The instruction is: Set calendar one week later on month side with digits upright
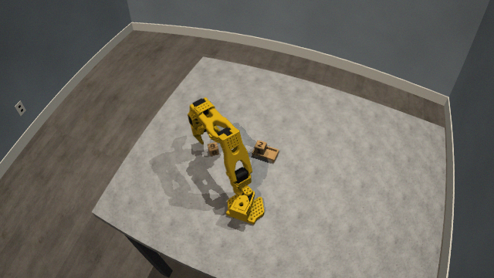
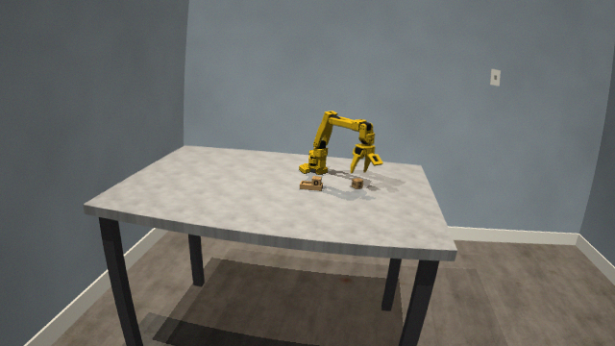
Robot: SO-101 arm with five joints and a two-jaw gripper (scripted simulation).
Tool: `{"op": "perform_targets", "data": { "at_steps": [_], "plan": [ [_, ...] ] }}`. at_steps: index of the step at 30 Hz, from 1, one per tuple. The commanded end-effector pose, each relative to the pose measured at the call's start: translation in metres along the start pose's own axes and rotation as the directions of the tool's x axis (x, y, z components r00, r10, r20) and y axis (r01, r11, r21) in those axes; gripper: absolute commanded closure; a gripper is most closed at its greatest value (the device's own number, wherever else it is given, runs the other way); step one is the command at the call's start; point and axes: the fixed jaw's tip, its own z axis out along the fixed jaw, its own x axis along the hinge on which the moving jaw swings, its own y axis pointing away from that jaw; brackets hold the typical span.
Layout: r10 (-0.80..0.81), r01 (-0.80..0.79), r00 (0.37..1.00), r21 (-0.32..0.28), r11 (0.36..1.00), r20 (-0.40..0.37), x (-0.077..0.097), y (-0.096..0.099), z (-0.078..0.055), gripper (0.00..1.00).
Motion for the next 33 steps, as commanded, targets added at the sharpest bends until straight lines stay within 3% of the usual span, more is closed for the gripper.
{"op": "perform_targets", "data": {
  "at_steps": [1, 17, 33],
  "plan": [
    [0.001, 0.0, 0.999, -0.018, 1.0, 0.052, -0.006, 0.005, -0.008, 0.65],
    [0.001, 0.0, 0.999, -0.018, 1.0, 0.052, -0.007, 0.005, -0.006, 0.65],
    [0.001, 0.0, 0.999, -0.018, 1.0, 0.052, -0.008, 0.005, 0.013, 0.65]
  ]
}}
